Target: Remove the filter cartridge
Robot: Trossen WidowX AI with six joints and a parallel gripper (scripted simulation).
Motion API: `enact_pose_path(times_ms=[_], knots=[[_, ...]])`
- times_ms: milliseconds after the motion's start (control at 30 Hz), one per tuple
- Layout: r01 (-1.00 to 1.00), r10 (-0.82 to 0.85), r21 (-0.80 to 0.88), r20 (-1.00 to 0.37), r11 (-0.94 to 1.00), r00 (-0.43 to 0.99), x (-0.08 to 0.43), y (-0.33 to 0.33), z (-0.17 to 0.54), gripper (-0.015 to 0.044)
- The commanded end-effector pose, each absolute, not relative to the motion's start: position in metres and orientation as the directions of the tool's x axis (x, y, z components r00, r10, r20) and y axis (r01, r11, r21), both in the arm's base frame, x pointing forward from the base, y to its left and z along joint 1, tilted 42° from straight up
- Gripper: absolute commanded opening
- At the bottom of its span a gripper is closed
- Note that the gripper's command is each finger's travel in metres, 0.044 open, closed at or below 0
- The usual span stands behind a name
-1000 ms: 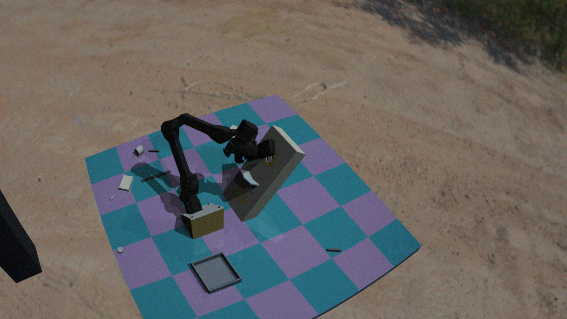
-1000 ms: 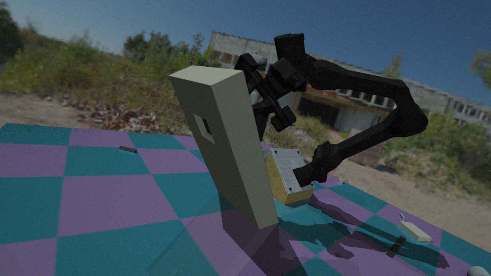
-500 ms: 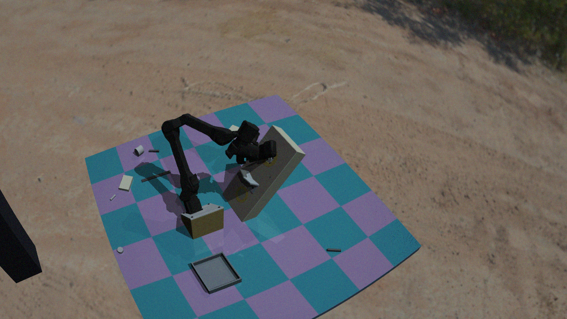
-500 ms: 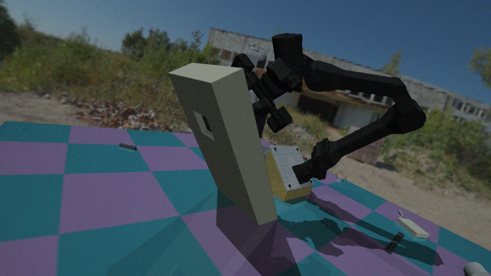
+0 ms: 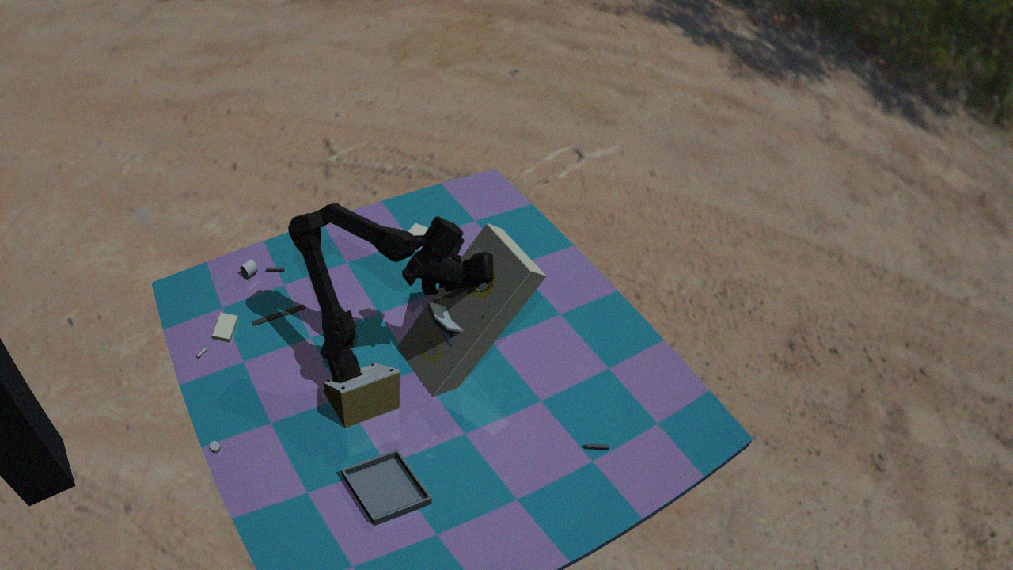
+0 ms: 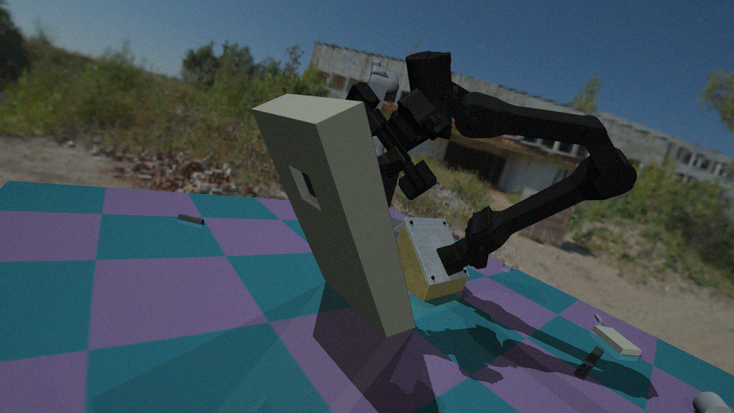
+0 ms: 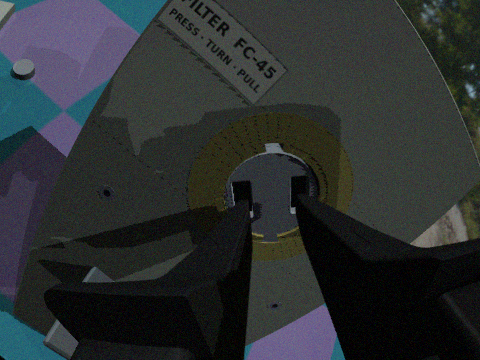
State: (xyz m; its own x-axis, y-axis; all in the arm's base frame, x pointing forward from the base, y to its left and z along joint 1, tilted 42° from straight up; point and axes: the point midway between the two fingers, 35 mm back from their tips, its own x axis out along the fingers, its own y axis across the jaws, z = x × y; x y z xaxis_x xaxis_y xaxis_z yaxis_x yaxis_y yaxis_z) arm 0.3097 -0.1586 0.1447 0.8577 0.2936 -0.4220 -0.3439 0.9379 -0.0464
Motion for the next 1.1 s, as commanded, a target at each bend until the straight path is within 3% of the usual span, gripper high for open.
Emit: enact_pose_path(times_ms=[0,1067], knots=[[-0.34,0.292,-0.039,-0.425,0.94,0.857,0.3096,-0.1587,0.1434,0.0105],[-0.34,0.292,-0.039,-0.425,0.94,0.857,0.3138,-0.1589,0.1445,0.0105]])
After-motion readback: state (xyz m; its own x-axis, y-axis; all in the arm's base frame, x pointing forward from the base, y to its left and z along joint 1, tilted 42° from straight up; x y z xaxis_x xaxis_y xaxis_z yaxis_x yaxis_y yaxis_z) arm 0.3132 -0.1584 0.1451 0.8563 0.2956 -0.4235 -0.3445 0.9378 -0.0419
